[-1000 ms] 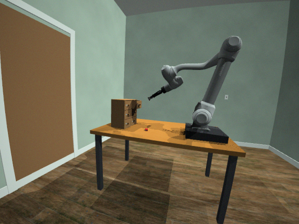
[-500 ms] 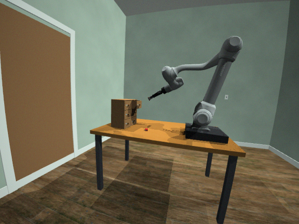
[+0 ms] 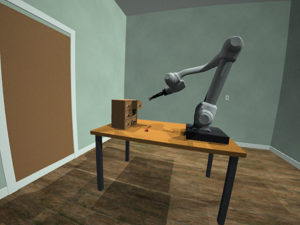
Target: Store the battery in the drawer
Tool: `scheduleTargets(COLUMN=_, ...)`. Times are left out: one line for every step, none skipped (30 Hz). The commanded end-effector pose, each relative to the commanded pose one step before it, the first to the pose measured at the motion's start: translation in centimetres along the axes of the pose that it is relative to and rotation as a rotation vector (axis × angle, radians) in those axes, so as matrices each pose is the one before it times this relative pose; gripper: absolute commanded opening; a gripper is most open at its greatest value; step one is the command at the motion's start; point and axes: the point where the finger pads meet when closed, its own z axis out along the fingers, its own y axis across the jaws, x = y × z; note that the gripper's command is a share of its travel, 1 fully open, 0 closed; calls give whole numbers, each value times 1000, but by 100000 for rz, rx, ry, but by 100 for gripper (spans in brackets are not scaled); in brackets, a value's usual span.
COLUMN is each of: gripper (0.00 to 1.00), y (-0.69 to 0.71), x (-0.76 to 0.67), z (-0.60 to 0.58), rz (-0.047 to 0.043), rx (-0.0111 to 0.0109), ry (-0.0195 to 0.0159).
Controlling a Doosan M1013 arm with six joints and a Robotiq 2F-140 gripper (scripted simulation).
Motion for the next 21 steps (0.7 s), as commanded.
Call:
scheduleTargets(gripper=3, y=131, x=-93, z=29, rz=609, rx=8811, ry=5907)
scheduleTargets(gripper=3, y=0, x=0, z=0, rz=0, rx=0, ry=0)
scheduleTargets(gripper=3, y=-3, x=-12, z=-6, rz=1, rx=11, ry=497)
scheduleTargets(gripper=3, y=1, x=-9, z=-7, rz=-1, rx=-4, ry=445)
scheduleTargets(gripper=3, y=5, x=-8, z=-7, rz=-2, rx=-14, ry=394)
scheduleTargets(gripper=3, y=6, x=-6, z=-7, rz=-3, rx=-21, ry=345)
scheduleTargets(gripper=3, y=7, x=-5, z=-7, rz=-4, rx=-24, ry=298)
scheduleTargets(gripper=3, y=8, x=-4, z=-6, rz=-4, rx=-25, ry=254)
scheduleTargets(gripper=3, y=7, x=-3, z=-5, rz=-4, rx=-24, ry=211)
scheduleTargets(gripper=3, y=7, x=-2, z=-5, rz=-3, rx=-21, ry=172)
scheduleTargets(gripper=3, y=6, x=-2, z=-4, rz=-3, rx=-18, ry=137)
scheduleTargets(gripper=3, y=5, x=-1, z=-3, rz=-2, rx=-15, ry=105)
scheduleTargets(gripper=3, y=3, x=-1, z=-2, rz=-2, rx=-11, ry=76)
scheduleTargets(gripper=3, y=2, x=-1, z=-2, rz=-1, rx=-8, ry=52)
scheduleTargets(gripper=3, y=2, x=0, z=-1, rz=-1, rx=-5, ry=32)
scheduleTargets(gripper=3, y=1, x=0, z=-1, rz=0, rx=-3, ry=17)
scheduleTargets(gripper=3, y=0, x=0, z=0, rz=0, rx=-1, ry=6)
scheduleTargets(gripper=3, y=0, x=0, z=0, rz=0, rx=0, ry=0)
scheduleTargets(gripper=3, y=0, x=0, z=0, rz=0, rx=0, ry=0)
scheduleTargets(gripper=3, y=0, x=0, z=0, rz=0, rx=0, ry=1)
scheduleTargets(gripper=3, y=0, x=0, z=0, rz=0, rx=0, ry=0)
